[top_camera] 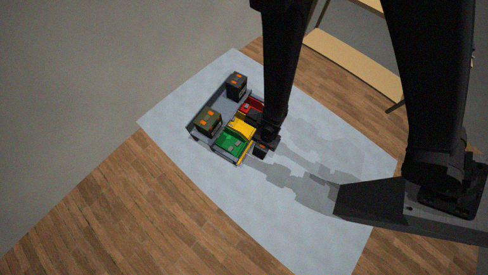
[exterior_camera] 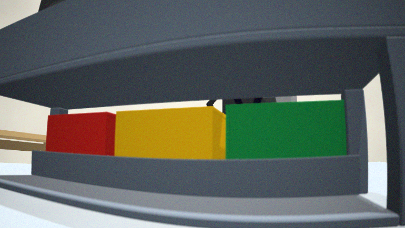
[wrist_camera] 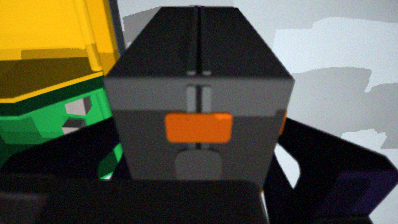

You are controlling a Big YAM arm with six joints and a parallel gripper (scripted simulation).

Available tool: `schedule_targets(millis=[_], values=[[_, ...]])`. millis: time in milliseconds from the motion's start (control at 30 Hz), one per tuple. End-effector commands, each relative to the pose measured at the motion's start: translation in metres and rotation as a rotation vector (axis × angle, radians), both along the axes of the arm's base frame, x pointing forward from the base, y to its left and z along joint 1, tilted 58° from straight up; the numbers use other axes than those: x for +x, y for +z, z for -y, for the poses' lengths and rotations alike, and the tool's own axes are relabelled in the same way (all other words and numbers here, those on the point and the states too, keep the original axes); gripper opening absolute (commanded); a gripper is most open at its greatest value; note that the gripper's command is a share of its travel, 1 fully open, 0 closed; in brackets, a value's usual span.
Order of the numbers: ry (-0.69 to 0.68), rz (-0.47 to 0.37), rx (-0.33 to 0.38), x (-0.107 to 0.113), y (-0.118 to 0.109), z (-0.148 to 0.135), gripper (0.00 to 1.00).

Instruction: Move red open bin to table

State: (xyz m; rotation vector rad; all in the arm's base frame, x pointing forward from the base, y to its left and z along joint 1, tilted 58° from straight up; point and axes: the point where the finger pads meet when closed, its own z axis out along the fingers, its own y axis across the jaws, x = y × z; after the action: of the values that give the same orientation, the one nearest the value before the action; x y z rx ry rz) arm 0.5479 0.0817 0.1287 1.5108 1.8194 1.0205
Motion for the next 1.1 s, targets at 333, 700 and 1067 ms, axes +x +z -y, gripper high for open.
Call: schedule_targets(millis=[333,700,1067], values=[[0.004,0.035,0.019,-0.017,0.023,-0.032,0.0],[0.004,0.027,0.018,-0.022,0.022,-0.05,0.0],[-0.002,0.025,0.017,-0.024,0.022,-0.056,0.0]])
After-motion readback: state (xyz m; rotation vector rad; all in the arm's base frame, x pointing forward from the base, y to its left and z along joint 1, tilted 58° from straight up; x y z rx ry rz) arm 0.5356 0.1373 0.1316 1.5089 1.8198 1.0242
